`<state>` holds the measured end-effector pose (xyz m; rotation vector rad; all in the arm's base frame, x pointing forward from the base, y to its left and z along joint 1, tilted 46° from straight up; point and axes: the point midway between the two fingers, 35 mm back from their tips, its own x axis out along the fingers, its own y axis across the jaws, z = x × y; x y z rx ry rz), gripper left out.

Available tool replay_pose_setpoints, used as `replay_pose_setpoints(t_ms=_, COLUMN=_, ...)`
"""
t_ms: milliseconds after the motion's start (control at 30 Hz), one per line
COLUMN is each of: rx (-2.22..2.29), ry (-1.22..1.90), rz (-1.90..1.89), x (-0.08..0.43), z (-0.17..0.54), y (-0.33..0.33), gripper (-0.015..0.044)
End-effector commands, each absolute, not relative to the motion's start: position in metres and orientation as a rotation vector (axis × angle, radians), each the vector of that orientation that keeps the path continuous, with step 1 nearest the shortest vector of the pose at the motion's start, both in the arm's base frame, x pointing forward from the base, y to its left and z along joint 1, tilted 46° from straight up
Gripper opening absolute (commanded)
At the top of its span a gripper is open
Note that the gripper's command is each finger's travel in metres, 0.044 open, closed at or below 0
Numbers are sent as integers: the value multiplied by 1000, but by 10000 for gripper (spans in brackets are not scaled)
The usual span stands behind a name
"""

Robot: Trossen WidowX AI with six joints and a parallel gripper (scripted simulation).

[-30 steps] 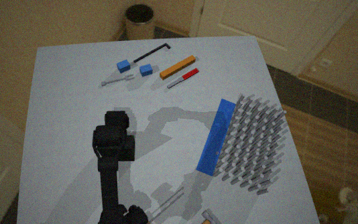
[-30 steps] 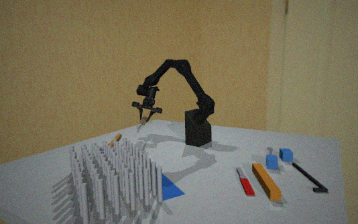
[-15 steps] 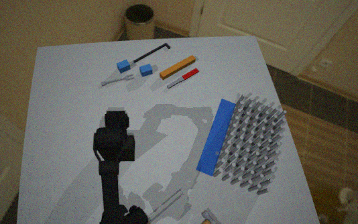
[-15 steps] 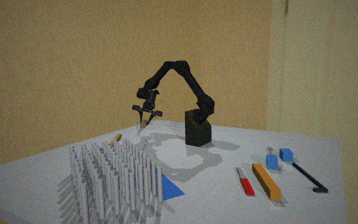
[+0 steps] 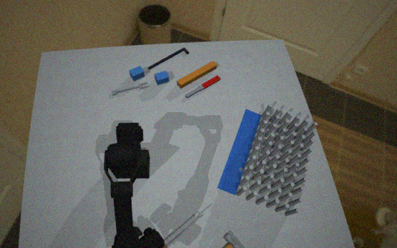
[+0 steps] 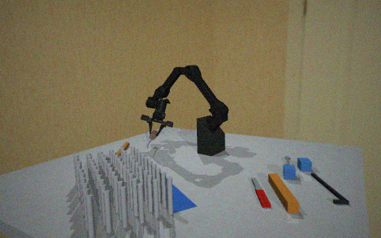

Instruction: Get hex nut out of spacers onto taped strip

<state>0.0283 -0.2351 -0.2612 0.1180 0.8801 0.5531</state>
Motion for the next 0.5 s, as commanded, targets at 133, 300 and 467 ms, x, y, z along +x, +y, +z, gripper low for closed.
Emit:
replay_pose_setpoints(t_ms=133, rx=127, ry=873, rz=548, x=31, z=-268, y=-225, gripper=0)
replay_pose_setpoints(t_ms=300, rx=127, ry=873, rz=548, x=33, z=-272, y=-220, gripper=0)
replay_pose_setpoints(t_ms=467, rx=127, ry=873, rz=548, x=34, z=-276, y=-215, gripper=0)
